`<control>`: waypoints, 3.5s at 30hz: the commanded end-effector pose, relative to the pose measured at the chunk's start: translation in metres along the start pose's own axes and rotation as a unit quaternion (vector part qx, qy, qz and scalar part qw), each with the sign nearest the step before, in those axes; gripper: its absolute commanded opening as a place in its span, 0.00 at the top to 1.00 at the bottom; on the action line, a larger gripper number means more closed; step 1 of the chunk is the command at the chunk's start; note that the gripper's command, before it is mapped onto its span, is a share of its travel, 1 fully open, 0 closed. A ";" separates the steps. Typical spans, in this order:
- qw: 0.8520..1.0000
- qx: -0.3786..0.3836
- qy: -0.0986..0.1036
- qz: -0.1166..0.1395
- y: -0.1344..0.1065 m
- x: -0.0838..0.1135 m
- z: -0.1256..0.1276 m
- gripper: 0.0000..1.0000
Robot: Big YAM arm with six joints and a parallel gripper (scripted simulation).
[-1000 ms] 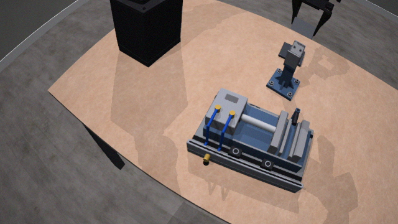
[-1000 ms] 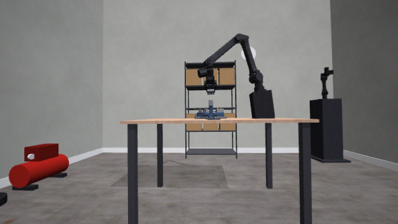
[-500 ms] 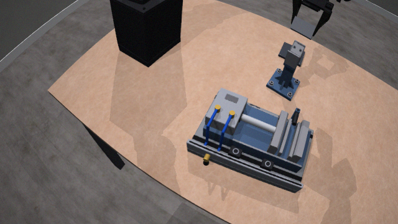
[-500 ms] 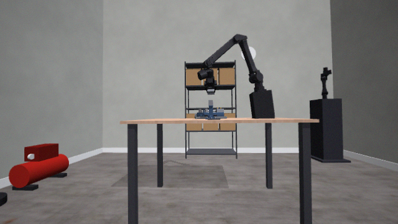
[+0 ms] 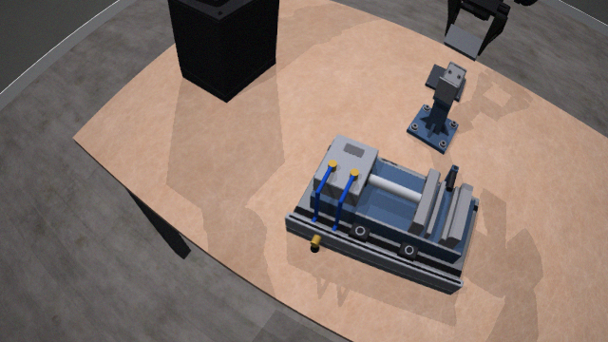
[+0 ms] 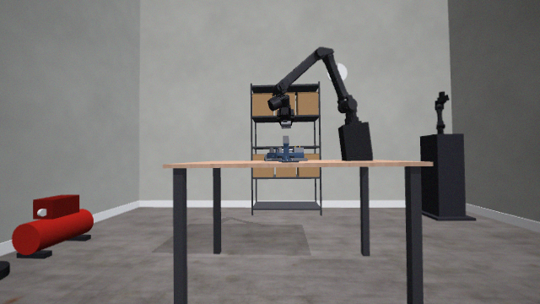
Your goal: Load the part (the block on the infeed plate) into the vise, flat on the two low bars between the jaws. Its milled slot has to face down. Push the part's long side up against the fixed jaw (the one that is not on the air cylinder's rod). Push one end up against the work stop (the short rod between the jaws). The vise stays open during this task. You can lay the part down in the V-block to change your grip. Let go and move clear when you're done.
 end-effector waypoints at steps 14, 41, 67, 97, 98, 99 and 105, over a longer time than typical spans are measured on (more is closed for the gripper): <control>1.000 -0.016 -0.014 0.009 0.000 0.017 -0.013 1.00; 1.000 -0.014 -0.013 0.010 0.002 0.017 -0.012 1.00; 1.000 -0.015 -0.014 0.009 0.003 0.016 -0.013 1.00; 1.000 -0.004 -0.003 0.016 0.017 -0.012 -0.005 1.00; 1.000 -0.004 -0.003 0.016 0.017 -0.012 -0.005 1.00; 1.000 -0.004 -0.003 0.016 0.017 -0.012 -0.005 1.00; 1.000 -0.007 -0.005 0.014 0.021 -0.014 -0.009 1.00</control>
Point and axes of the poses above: the point where the finger pads meet when closed, its own x axis back along the fingers, its own z axis across the jaws, y = z × x, the point moved 8 cm from there along x, back along the fingers, and after that the axes turned 5 degrees about x, right-handed, at the moved point
